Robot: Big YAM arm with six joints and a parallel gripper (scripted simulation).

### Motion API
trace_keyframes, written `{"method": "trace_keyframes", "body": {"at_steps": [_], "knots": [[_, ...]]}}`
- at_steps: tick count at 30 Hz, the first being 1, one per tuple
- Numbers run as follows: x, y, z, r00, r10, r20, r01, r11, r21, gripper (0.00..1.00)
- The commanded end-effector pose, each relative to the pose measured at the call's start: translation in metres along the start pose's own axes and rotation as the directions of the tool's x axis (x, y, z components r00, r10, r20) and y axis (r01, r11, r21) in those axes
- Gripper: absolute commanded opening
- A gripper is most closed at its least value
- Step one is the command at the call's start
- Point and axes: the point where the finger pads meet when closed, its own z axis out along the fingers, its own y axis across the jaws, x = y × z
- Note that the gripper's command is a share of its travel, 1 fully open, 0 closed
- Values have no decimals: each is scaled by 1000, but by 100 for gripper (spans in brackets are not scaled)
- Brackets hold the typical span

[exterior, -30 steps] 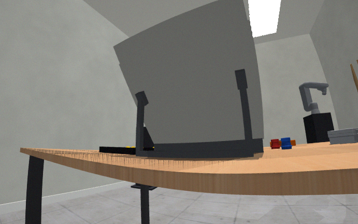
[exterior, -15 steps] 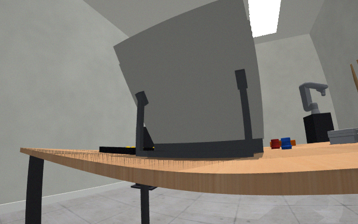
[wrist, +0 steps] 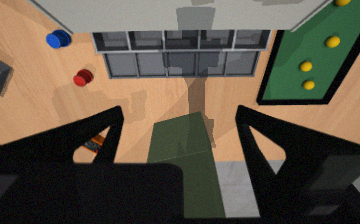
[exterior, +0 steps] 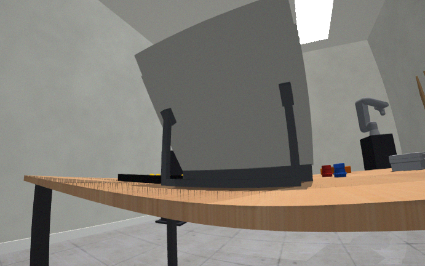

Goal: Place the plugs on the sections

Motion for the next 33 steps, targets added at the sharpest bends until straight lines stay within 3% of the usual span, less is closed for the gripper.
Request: {"method": "trace_keyframes", "body": {"at_steps": [1,4,5,33], "knots": [[-6,0,-3,1000,-8,25,8,1000,-3,100],[-6,0,-3,1000,-8,25,8,1000,-3,100],[-5,0,-2,1000,-2,13,2,1000,0,80],[-5,0,-2,1000,-2,13,2,1000,0,80]]}}
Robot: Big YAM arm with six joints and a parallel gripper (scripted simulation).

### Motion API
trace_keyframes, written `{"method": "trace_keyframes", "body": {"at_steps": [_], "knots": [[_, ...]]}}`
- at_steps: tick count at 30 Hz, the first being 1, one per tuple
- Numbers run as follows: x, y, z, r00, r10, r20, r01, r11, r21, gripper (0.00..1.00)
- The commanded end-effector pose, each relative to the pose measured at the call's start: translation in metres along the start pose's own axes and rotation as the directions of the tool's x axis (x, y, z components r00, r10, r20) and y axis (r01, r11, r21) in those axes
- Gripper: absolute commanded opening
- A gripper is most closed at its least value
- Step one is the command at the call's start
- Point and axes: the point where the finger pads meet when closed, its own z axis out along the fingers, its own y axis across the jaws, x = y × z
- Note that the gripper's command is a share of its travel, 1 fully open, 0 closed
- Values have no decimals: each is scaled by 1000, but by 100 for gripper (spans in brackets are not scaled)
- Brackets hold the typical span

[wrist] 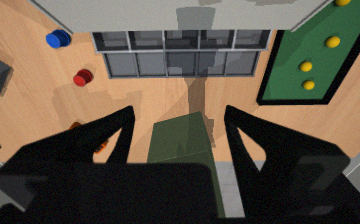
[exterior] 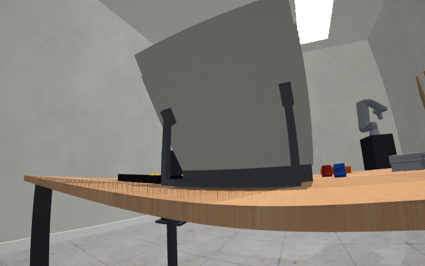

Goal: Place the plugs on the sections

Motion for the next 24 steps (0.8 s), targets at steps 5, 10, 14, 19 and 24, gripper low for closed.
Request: {"method": "trace_keyframes", "body": {"at_steps": [5,10,14,19,24], "knots": [[-5,0,-2,1000,-1,13,1,1000,0,80],[3,-42,24,1000,-4,15,4,1000,-1,80],[9,-76,44,1000,-6,17,6,1000,-1,80],[17,-117,71,1000,-8,20,8,1000,-2,80],[20,-133,80,1000,-9,20,9,1000,-2,80]]}}
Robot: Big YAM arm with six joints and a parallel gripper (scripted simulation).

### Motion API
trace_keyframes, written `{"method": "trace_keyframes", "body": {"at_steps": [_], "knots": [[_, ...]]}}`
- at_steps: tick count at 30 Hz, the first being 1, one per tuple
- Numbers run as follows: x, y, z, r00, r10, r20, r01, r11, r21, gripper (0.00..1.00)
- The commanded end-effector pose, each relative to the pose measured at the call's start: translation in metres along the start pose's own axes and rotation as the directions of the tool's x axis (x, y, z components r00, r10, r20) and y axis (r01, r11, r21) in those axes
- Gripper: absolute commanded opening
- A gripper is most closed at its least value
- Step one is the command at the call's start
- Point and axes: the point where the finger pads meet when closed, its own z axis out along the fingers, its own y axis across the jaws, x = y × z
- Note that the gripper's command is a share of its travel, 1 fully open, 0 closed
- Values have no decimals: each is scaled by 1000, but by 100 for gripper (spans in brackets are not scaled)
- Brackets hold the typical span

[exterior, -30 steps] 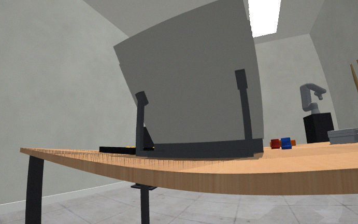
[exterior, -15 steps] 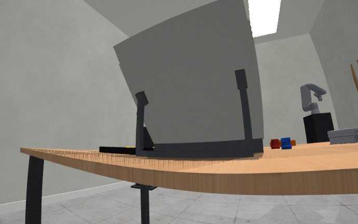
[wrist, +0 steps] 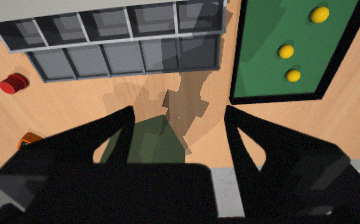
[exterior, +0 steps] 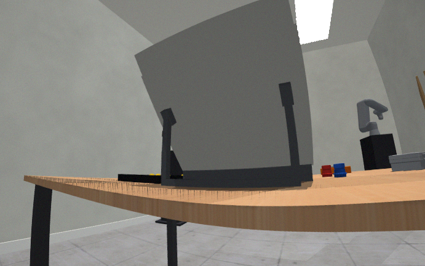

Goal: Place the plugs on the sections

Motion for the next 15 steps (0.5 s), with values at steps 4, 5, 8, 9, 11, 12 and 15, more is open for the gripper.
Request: {"method": "trace_keyframes", "body": {"at_steps": [4,5,8,9,11,12,15], "knots": [[-18,-25,11,996,-73,46,73,997,7,80],[-17,-29,13,996,-74,46,73,997,7,80],[-16,-40,19,996,-74,47,74,997,8,80],[-15,-43,21,996,-74,47,74,997,8,80],[-14,-50,26,996,-75,47,74,997,8,80],[-14,-54,28,996,-75,47,74,997,8,80],[-14,-58,30,996,-75,47,75,997,8,80]]}}
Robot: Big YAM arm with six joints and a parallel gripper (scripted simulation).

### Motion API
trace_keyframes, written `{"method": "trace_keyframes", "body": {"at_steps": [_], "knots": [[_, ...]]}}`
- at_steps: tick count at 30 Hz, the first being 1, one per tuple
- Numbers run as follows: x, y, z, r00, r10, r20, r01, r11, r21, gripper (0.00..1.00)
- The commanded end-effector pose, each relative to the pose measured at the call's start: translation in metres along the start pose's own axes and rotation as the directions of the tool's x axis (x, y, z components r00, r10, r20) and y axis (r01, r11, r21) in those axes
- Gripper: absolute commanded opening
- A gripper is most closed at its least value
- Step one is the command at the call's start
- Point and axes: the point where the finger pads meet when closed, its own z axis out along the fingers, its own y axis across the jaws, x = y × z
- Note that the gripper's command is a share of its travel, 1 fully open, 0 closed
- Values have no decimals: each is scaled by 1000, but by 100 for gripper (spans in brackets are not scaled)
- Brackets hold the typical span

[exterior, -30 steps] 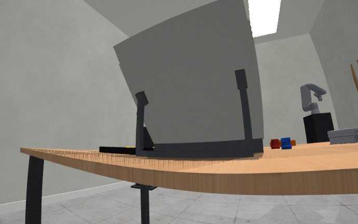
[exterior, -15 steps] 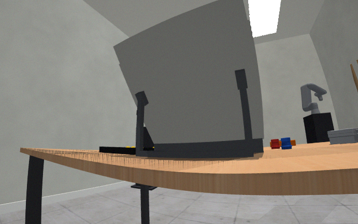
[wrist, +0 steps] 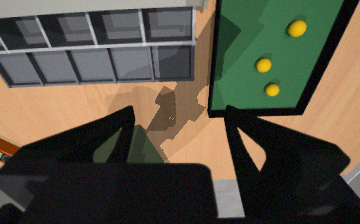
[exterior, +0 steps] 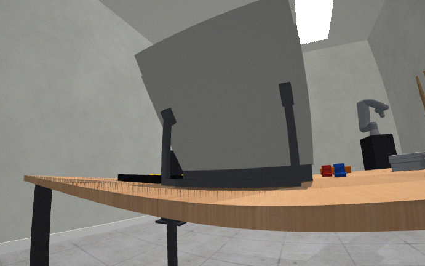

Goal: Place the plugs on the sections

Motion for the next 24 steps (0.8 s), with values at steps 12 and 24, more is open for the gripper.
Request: {"method": "trace_keyframes", "body": {"at_steps": [12,24], "knots": [[37,-107,24,1000,-9,14,9,1000,5,80],[60,-159,35,1000,-17,14,17,1000,8,80]]}}
